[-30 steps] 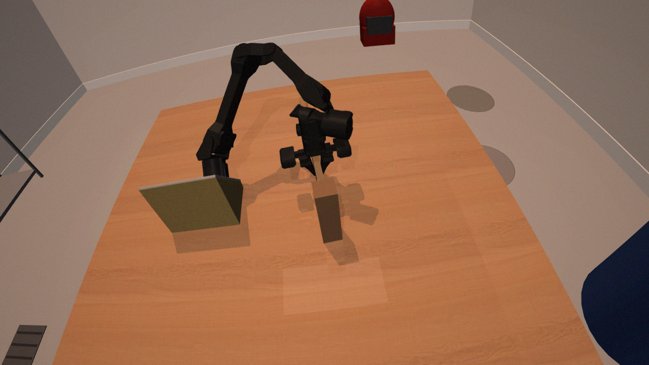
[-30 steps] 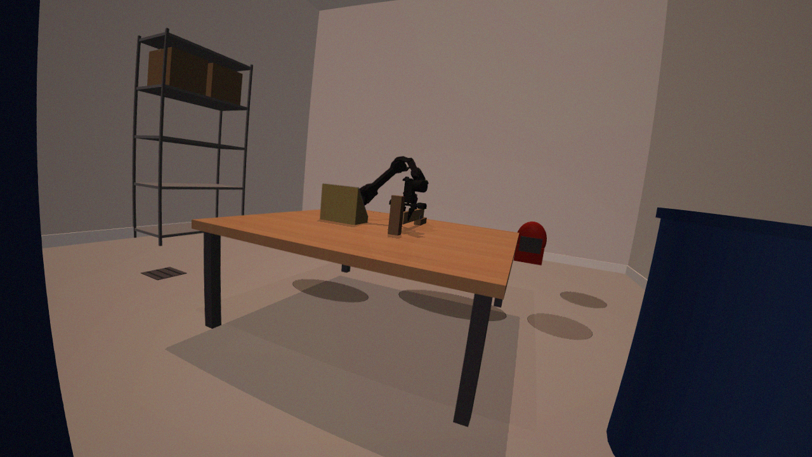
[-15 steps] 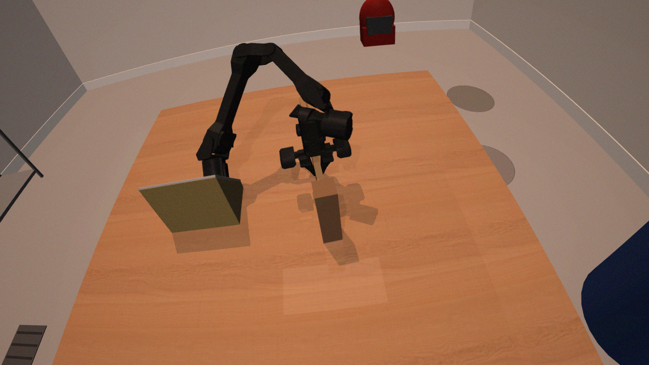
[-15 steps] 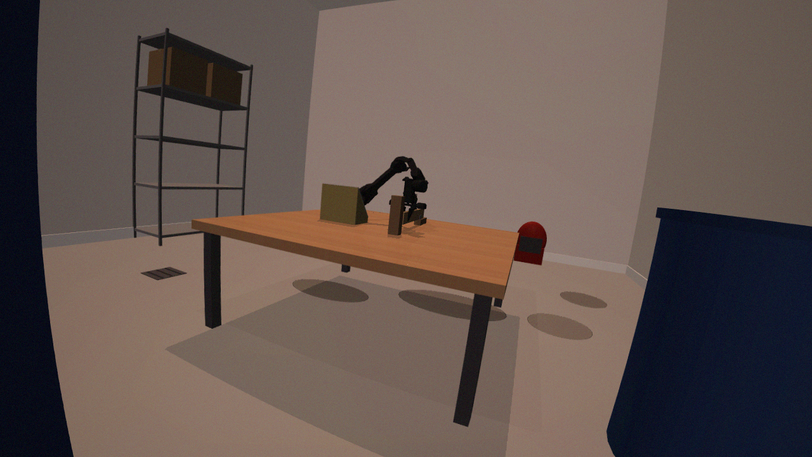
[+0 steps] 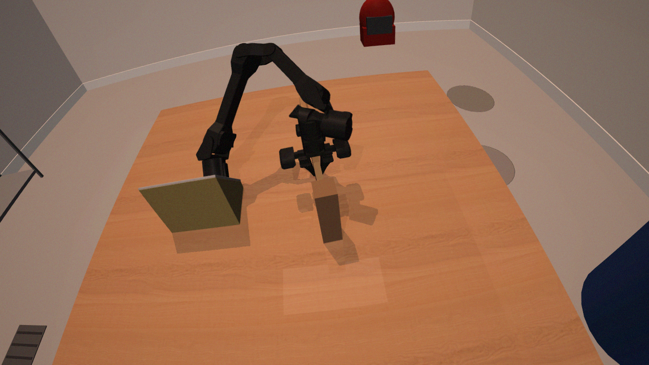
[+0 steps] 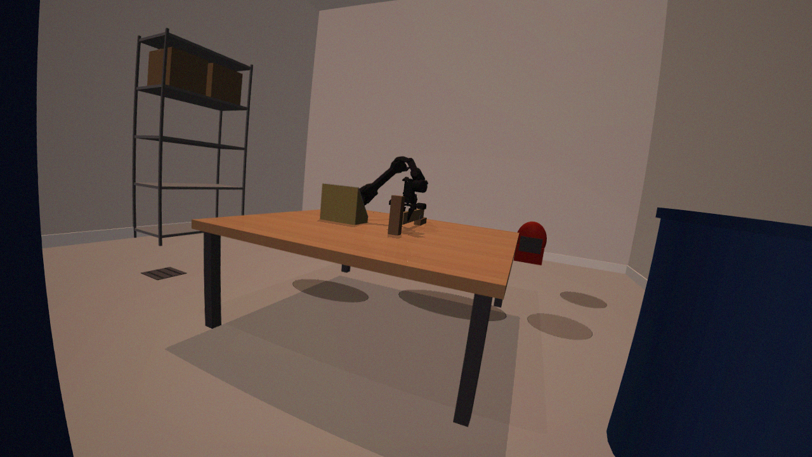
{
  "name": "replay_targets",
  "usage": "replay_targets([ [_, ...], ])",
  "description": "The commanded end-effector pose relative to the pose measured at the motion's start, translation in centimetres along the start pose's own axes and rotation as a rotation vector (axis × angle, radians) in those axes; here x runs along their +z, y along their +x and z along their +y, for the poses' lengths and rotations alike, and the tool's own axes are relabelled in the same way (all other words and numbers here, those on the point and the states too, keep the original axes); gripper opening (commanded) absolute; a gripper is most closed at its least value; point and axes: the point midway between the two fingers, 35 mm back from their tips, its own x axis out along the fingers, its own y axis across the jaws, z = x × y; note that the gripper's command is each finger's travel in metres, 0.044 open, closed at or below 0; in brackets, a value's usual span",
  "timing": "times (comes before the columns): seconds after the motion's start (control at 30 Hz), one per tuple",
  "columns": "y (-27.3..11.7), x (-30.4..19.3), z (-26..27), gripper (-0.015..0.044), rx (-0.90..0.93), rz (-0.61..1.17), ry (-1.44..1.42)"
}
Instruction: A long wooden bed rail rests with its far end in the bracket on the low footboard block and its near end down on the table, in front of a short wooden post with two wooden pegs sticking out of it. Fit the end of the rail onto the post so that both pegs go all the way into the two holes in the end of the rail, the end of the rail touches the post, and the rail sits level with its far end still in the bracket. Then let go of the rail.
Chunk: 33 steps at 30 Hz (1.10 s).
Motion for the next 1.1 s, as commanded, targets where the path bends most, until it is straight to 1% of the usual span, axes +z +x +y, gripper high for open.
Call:
replay_targets([
  [0.0,-0.22,0.14,-0.06,0.0000,-0.007,0.003,0.001],
  [1.07,-0.17,0.30,-0.19,0.0000,-0.007,0.003,0.001],
])
